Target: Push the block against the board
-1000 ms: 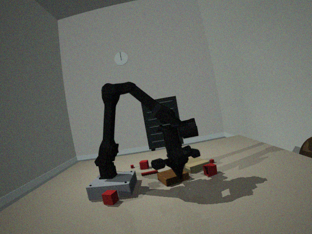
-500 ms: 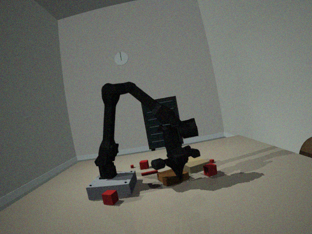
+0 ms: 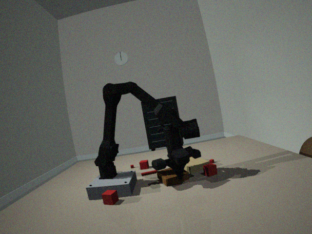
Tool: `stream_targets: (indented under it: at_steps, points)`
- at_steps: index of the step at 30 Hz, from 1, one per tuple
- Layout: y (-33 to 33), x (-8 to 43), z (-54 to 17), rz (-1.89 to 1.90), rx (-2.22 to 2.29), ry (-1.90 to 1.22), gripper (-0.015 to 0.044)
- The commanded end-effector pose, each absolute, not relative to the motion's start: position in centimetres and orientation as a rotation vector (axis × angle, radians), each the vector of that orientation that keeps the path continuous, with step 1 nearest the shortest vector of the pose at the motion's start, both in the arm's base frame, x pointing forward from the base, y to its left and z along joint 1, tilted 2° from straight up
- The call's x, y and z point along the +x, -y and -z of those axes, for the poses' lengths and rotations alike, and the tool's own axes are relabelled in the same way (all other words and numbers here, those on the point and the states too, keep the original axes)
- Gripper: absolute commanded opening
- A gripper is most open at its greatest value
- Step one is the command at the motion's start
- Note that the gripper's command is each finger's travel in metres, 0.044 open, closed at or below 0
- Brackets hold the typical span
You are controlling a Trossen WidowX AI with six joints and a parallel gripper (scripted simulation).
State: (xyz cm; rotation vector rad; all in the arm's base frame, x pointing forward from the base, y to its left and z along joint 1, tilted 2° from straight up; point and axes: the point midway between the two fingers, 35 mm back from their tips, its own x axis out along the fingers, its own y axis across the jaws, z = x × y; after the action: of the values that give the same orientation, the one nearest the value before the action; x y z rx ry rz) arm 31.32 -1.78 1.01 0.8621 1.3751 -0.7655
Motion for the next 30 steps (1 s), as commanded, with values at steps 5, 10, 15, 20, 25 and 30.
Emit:
stream_targets:
  at_steps: [5,10,15,20,25,30]
  points:
    - [3.4,32.0,-0.2,0.788,0.853,-1.383,0.0000]
    - [4.0,32.5,-0.2,0.788,0.853,-1.382,0.0000]
    - [4.7,32.9,-0.2,0.788,0.853,-1.382,0.0000]
    - [5.4,33.3,-0.2,0.788,0.852,-1.381,0.0000]
    - [5.1,33.2,-4.5,0.787,0.854,-1.380,0.0000]
    - [5.1,33.0,-5.8,0.788,0.852,-1.381,0.0000]
